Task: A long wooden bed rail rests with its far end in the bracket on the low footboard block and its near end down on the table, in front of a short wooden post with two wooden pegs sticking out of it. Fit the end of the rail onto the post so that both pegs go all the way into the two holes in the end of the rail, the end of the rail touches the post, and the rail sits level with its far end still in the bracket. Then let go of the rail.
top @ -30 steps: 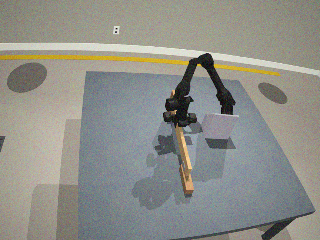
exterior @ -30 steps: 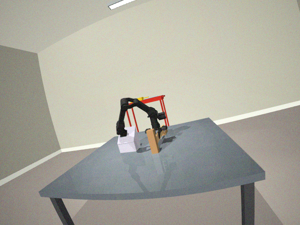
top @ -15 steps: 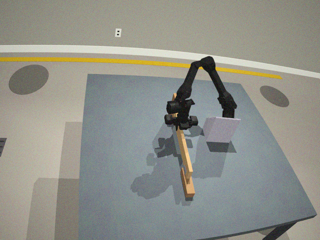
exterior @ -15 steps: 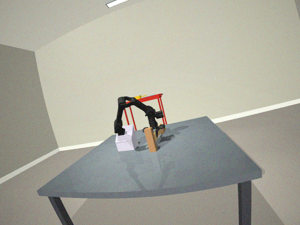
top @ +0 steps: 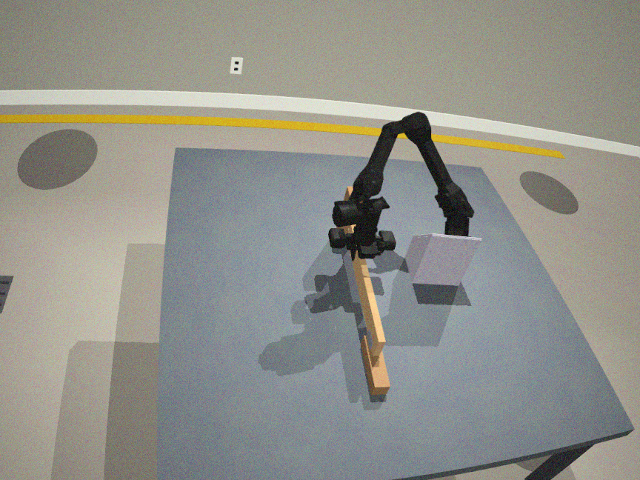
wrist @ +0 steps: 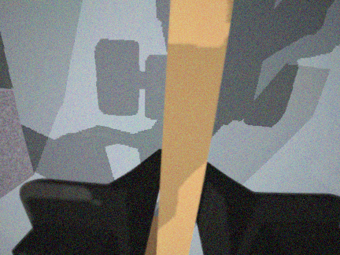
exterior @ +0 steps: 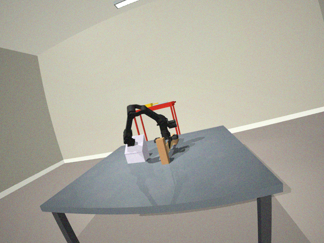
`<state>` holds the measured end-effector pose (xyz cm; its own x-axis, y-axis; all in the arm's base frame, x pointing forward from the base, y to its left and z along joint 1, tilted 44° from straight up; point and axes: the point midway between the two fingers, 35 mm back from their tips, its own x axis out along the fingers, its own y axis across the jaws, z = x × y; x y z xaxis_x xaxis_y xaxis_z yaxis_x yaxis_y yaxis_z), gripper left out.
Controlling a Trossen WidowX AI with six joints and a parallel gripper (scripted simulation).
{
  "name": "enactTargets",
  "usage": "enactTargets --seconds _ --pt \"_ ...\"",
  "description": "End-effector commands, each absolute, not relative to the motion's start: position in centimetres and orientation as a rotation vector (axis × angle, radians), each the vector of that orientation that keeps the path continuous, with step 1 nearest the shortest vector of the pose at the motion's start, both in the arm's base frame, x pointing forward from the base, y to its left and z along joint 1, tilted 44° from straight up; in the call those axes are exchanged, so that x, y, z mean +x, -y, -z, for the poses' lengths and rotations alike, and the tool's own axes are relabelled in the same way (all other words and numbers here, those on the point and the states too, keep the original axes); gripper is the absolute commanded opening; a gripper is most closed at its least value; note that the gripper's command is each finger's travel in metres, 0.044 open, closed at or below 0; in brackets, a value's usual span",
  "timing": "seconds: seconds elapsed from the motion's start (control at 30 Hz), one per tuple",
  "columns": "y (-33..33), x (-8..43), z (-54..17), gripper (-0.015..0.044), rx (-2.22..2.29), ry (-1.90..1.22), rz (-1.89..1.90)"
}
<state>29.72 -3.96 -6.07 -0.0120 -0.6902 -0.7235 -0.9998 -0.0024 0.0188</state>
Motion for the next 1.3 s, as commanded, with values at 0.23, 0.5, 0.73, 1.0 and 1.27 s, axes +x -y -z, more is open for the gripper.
enactTargets --seconds 0.23,0.5,0.73,1.0,1.27 --pt "4.05 29.93 5.43 0.0000 -1.752 -1.744 -0.763" --pt "4.23 29.92 5.25 0.0000 -1.752 -1.744 -0.763" --pt "4.42 29.91 5.13 0.0000 -1.752 -1.744 -0.762" --pt "4.62 29.91 4.99 0.0000 -1.752 -1.744 -0.762" --pt "4.81 29.92 4.83 0.0000 -1.752 -1.745 -0.762"
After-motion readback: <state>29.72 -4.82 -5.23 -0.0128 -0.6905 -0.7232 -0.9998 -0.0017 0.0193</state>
